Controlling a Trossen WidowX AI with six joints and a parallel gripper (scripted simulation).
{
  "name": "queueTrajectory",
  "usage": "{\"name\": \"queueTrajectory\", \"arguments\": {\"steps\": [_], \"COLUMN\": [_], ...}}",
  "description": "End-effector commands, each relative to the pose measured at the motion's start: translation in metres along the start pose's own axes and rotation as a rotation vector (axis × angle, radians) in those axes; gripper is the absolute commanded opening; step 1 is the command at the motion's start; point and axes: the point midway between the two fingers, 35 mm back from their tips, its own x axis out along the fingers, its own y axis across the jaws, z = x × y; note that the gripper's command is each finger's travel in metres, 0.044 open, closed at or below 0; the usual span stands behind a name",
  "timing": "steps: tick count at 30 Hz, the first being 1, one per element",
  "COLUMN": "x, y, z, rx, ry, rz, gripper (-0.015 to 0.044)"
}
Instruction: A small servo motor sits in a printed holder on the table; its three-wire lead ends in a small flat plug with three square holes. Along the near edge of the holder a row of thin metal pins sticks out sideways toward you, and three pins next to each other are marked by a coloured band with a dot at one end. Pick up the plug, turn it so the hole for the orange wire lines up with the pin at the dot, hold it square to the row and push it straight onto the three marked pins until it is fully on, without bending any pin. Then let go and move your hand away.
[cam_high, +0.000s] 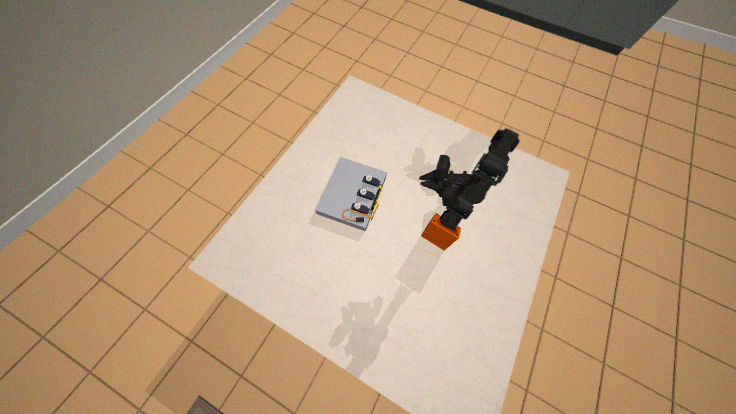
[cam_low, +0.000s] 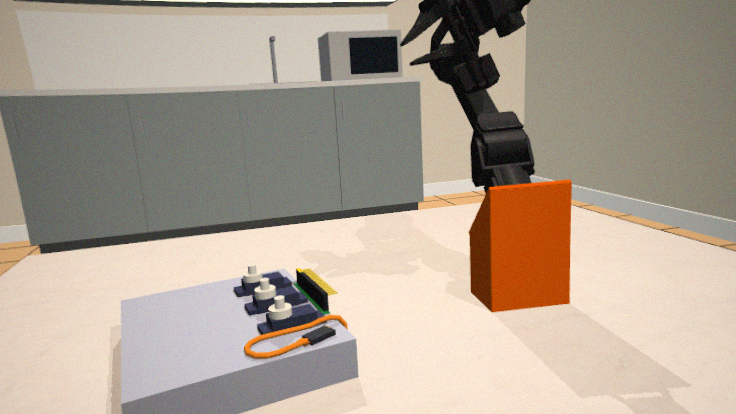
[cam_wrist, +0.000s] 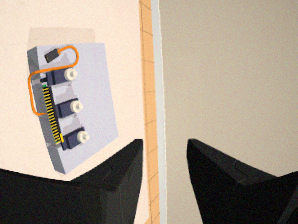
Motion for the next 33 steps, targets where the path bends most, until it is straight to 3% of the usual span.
{"name": "queueTrajectory", "arguments": {"steps": [1, 33], "x": [0.006, 0.054], "y": [0.003, -0.007], "z": [-0.001, -0.009], "rx": [0.08, 0.793], "ry": [-0.013, -0.134], "rz": [0.035, 0.231], "gripper": [0.0115, 0.0115]}}
